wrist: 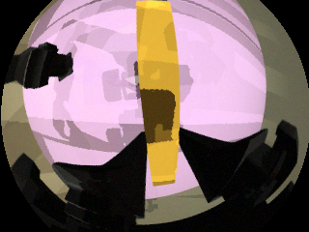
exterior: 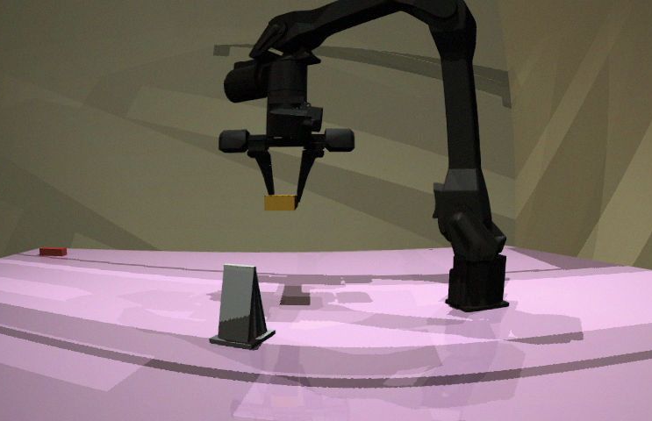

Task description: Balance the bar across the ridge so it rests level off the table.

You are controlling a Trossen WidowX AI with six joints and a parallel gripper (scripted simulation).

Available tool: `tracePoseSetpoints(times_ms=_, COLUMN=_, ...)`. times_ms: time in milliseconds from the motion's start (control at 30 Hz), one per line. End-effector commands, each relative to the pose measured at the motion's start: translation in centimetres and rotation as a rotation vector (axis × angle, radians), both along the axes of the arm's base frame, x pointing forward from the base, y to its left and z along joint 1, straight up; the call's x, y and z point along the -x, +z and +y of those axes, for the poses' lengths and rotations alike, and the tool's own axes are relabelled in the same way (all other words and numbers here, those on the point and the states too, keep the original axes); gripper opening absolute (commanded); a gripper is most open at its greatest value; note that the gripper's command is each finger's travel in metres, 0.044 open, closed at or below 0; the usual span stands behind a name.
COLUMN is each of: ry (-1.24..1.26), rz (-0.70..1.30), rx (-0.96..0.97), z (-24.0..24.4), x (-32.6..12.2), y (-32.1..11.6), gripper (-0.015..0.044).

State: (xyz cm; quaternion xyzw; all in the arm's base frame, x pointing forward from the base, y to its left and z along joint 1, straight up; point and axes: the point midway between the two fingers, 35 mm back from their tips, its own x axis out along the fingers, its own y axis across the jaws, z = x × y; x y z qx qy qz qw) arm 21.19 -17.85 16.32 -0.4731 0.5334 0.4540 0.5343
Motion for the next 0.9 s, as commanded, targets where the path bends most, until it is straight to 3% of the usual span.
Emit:
tracePoseSetpoints(times_ms=0, ry=-0.012, rz=-0.002, rx=-0.004, z=1.0, x=-0.8, y=0.1, gripper=0.0000)
tracePoseSetpoints(times_ms=867, ry=-0.151, rz=-0.009, rx=-0.016, z=10.2, x=-5.4, y=0.3, gripper=0.0000)
